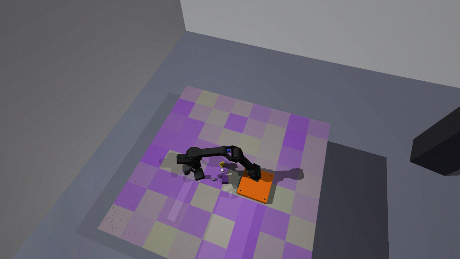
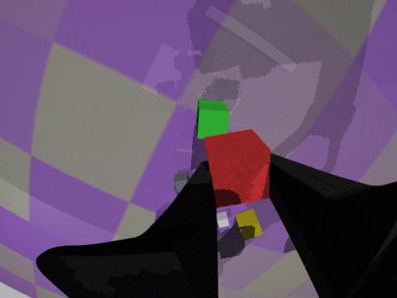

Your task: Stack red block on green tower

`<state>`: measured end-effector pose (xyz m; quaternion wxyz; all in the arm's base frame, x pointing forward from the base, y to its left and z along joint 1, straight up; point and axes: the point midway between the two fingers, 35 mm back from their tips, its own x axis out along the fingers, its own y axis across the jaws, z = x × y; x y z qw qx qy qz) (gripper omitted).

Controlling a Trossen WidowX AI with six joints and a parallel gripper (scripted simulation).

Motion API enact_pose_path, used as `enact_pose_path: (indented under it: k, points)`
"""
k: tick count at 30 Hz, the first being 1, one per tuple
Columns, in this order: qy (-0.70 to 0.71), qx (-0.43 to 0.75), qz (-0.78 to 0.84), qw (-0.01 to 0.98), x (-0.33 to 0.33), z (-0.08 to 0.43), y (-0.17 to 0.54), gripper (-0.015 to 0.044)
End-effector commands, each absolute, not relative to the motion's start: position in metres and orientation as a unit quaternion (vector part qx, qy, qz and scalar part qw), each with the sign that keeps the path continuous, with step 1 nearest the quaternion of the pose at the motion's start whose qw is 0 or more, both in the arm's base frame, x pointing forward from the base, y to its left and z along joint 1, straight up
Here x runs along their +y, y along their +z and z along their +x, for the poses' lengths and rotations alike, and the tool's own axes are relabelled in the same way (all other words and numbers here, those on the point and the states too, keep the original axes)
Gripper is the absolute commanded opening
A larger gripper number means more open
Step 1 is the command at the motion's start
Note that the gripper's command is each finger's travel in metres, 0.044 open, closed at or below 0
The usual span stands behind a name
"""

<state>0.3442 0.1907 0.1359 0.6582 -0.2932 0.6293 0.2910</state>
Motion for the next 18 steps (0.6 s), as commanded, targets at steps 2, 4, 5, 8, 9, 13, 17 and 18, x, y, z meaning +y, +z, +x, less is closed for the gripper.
enact_pose_path:
  k: [2,4,5,8,9,13,17,18]
  points:
    - [0.289,0.632,-0.290,0.658,0.191,0.345,0.121,0.0000]
    - [0.289,0.632,-0.290,0.658,0.191,0.345,0.114,0.0000]
    - [0.289,0.632,-0.290,0.658,0.191,0.345,0.110,0.0000]
    - [0.289,0.632,-0.290,0.658,0.191,0.344,0.105,0.0000]
    - [0.289,0.632,-0.290,0.658,0.191,0.344,0.104,0.0000]
    - [0.289,0.632,-0.290,0.658,0.191,0.345,0.097,0.0000]
    - [0.289,0.632,-0.290,0.658,0.192,0.345,0.081,0.0000]
    - [0.289,0.632,-0.290,0.658,0.192,0.345,0.077,0.0000]
